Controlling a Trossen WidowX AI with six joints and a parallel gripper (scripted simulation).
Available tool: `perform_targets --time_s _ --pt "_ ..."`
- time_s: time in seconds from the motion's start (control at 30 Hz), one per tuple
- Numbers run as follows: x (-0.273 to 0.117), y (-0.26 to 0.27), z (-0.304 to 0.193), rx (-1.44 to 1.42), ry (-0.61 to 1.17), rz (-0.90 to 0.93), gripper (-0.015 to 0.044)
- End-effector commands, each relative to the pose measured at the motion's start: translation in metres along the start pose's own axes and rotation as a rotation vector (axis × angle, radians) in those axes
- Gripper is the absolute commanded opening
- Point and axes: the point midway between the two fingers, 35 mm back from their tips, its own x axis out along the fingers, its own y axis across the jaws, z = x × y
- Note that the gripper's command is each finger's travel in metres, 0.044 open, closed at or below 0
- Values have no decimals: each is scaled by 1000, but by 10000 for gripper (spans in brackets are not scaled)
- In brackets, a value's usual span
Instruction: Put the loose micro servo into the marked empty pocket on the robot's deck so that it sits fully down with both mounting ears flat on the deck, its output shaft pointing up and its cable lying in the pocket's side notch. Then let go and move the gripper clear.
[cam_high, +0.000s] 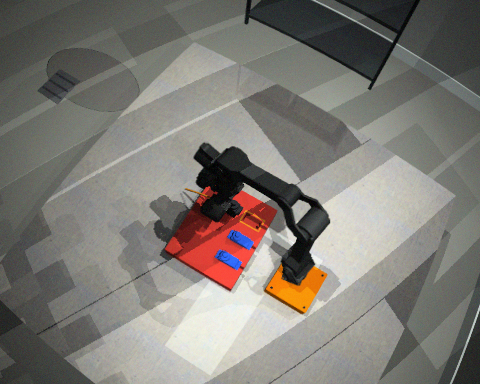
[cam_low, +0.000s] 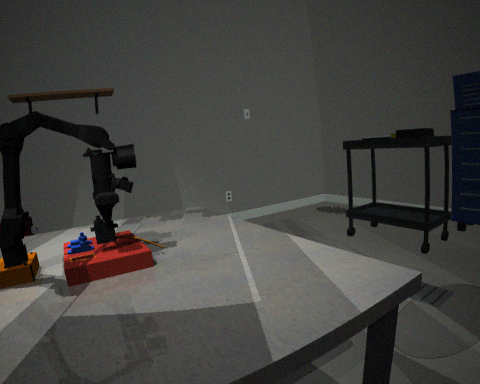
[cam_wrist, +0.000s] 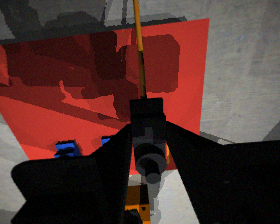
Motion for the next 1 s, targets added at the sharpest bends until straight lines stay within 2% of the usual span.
perform_targets --time_s 0.0,0.2,0.97 --pt "-2 -14 2 -2 -10 -1 0" --pt "-2 -15 3 83 -10 0 0" --pt "-2 -15 3 882 -10 4 0"
